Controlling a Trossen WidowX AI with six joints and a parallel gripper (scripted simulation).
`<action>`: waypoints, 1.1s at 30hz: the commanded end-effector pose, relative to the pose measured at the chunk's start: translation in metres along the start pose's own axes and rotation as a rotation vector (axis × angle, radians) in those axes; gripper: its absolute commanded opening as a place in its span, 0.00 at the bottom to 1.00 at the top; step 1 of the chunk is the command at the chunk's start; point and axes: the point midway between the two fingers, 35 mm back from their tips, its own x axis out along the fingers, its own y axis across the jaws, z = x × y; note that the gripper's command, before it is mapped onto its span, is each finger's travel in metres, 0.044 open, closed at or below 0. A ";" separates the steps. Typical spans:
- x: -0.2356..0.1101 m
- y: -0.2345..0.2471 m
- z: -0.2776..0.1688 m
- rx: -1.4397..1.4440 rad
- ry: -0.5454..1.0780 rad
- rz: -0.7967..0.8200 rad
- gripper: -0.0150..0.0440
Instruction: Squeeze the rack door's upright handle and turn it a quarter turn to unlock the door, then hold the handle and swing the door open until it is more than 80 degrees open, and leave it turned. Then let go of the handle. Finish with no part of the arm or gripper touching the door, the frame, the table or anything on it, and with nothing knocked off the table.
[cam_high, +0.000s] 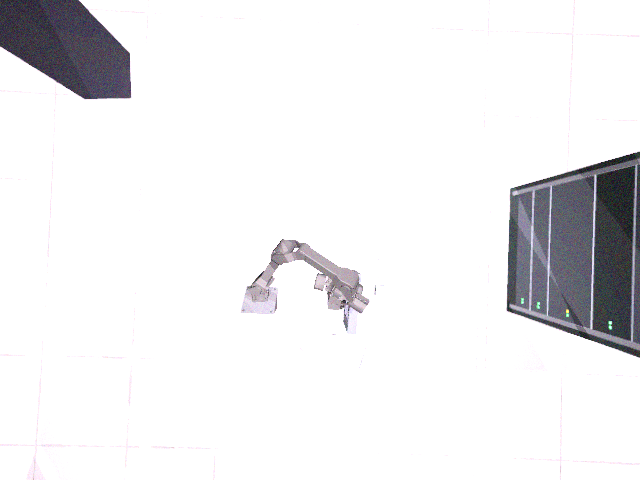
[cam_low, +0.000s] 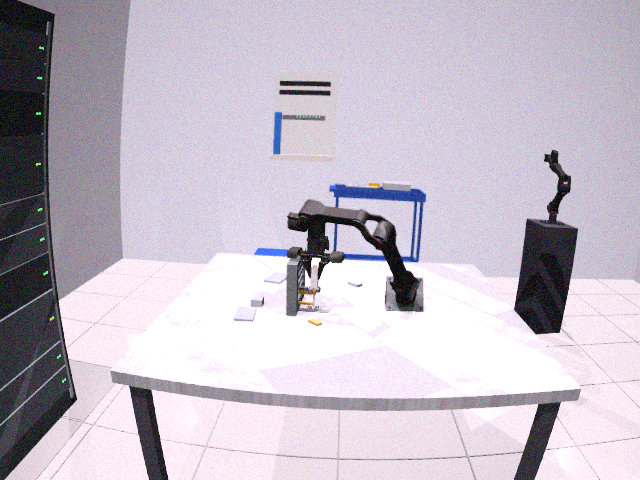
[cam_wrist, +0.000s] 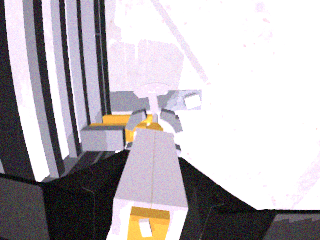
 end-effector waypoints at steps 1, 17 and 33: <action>0.001 -0.002 0.001 -0.043 -0.002 -0.002 0.29; 0.000 -0.016 0.011 -0.348 -0.003 -0.003 0.29; 0.000 -0.038 0.029 -0.618 -0.003 -0.005 0.29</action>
